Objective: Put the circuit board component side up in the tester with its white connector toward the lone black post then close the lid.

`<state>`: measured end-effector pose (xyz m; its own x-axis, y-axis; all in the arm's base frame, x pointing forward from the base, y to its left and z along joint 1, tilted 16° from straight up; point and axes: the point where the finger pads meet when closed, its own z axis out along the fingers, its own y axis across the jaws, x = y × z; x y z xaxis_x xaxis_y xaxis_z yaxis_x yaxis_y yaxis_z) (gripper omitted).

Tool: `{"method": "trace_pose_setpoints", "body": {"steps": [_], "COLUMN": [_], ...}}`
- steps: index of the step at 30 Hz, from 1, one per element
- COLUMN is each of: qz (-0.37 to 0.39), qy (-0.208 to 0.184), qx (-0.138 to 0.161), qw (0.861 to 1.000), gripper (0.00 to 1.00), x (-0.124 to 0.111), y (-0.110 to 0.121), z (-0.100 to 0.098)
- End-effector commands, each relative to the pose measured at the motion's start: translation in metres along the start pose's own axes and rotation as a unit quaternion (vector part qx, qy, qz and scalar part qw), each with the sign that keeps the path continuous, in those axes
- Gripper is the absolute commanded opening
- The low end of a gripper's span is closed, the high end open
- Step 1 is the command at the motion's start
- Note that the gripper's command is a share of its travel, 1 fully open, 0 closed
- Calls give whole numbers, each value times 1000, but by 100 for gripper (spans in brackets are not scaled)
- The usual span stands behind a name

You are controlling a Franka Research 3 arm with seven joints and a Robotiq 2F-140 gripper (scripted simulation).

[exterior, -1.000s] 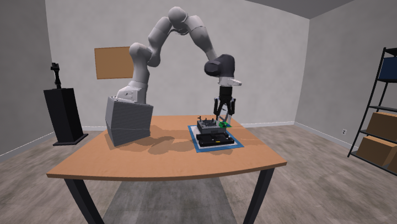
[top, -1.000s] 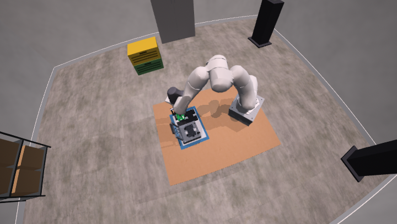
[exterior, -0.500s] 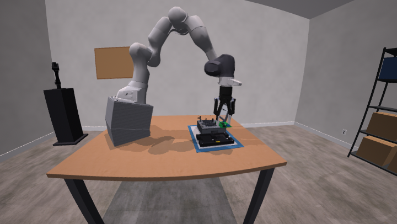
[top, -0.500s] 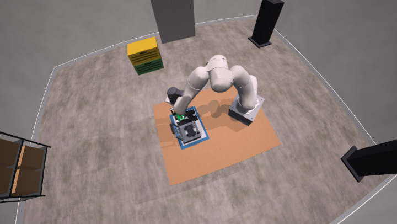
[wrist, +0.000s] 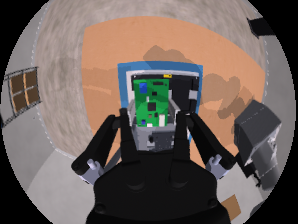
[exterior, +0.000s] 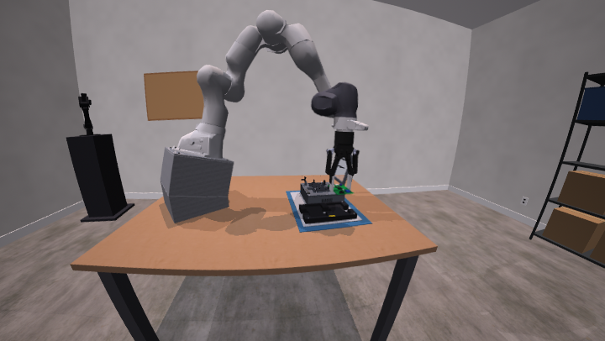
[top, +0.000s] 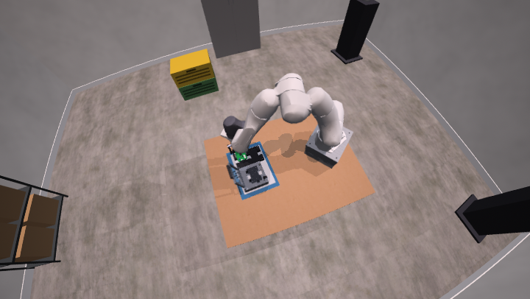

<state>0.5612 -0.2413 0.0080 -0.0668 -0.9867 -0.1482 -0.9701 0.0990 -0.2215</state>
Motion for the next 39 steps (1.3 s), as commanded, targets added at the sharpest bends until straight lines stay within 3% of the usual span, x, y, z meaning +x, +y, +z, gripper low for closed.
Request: {"method": "trace_pose_setpoints", "body": {"steps": [1, 22, 39], "qz": [6, 6, 6], "qy": [-1, -1, -1], "qx": [0, 0, 0], "qw": [1000, 1000, 1000], "gripper": [46, 46, 46], "x": [0, -7, -34], "y": [0, 2, 9], "z": [-1, -2, -4]}}
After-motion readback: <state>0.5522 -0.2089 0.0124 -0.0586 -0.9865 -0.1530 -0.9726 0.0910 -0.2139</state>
